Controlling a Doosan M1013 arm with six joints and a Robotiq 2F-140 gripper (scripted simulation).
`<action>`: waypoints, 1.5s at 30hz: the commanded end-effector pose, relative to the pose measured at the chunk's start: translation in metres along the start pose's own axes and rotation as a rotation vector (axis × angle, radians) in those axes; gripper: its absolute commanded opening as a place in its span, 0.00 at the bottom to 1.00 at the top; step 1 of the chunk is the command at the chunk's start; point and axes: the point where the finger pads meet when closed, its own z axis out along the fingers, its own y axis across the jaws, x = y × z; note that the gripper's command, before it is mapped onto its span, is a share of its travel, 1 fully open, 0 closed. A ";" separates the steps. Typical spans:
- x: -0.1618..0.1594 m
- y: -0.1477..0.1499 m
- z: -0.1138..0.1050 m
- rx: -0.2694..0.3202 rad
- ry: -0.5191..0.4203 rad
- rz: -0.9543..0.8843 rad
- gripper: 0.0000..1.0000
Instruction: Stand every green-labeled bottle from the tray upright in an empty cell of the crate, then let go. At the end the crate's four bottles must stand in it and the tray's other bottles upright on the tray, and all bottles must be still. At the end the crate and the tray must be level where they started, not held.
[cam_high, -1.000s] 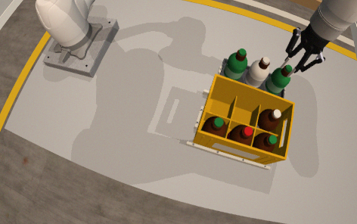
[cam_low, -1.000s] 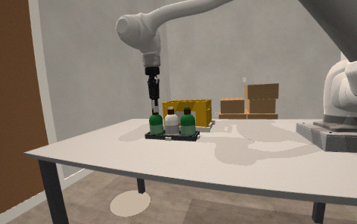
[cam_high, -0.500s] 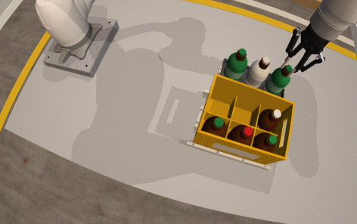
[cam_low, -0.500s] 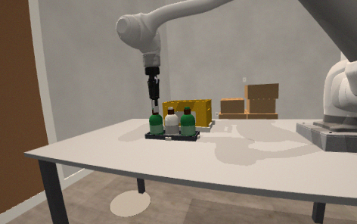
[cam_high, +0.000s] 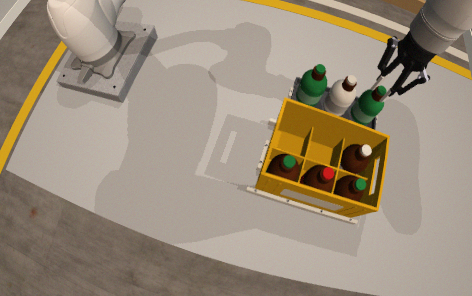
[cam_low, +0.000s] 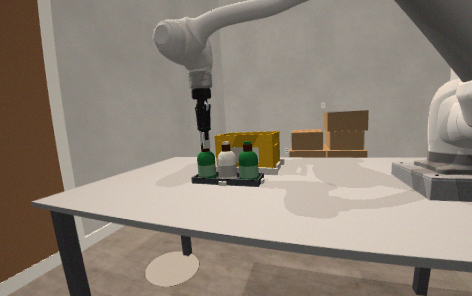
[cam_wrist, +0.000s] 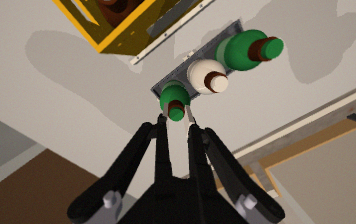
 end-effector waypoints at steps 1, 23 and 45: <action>0.001 0.000 0.004 -0.003 0.002 0.009 0.00; 0.001 0.000 0.002 -0.003 0.002 0.009 0.00; 0.002 -0.001 -0.016 -0.003 0.002 0.009 0.00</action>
